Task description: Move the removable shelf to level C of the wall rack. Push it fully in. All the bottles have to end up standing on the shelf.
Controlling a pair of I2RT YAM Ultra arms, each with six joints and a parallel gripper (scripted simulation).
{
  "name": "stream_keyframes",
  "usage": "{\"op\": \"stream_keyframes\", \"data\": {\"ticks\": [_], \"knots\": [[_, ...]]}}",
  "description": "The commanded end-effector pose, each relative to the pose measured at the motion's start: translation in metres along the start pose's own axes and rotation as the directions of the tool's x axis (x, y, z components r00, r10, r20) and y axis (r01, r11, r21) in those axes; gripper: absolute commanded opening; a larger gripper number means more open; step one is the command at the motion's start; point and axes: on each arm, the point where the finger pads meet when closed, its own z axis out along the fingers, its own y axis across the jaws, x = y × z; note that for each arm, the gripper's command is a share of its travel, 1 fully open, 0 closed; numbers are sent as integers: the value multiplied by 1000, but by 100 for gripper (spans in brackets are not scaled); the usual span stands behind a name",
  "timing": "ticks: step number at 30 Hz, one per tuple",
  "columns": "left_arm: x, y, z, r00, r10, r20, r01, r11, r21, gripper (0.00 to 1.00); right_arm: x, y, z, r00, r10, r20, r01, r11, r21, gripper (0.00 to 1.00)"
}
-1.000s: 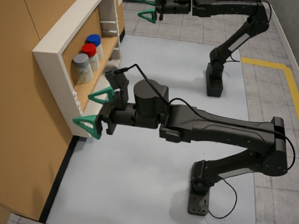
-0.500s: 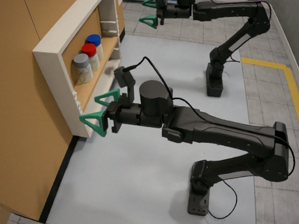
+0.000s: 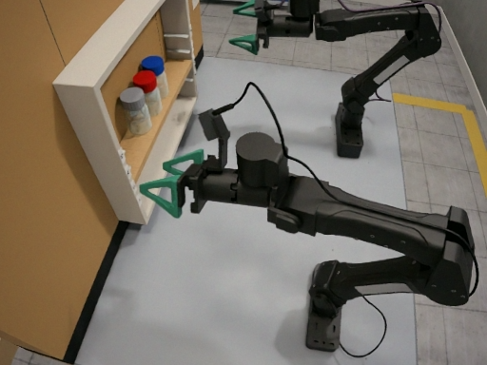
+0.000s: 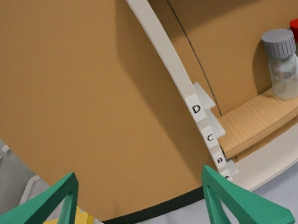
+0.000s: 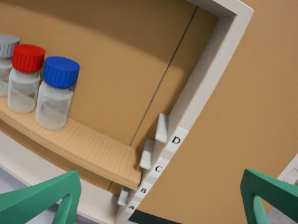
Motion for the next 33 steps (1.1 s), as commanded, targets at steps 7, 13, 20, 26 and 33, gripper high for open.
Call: {"op": "stream_keyframes", "data": {"ticks": [7, 13, 20, 26, 33], "knots": [[-8, -6, -12, 994, 104, 41, -103, 994, -37, 100, -11, -1, -10, 991, -120, 65, 117, 992, 45, 100], [-5, -13, -14, 988, 147, 40, -146, 989, -39, 100, -6, 2, -10, 985, -163, 63, 160, 986, 49, 100], [-1, -23, -18, 974, 223, 37, -221, 974, -43, 100, 2, 7, -12, 970, -238, 57, 235, 970, 56, 100], [3, -33, -22, 957, 287, 34, -285, 957, -46, 100, 9, 12, -13, 952, -301, 53, 298, 952, 62, 100], [6, -40, -25, 940, 339, 32, -338, 940, -48, 100, 15, 16, -14, 934, -353, 48, 350, 934, 66, 100]]}}
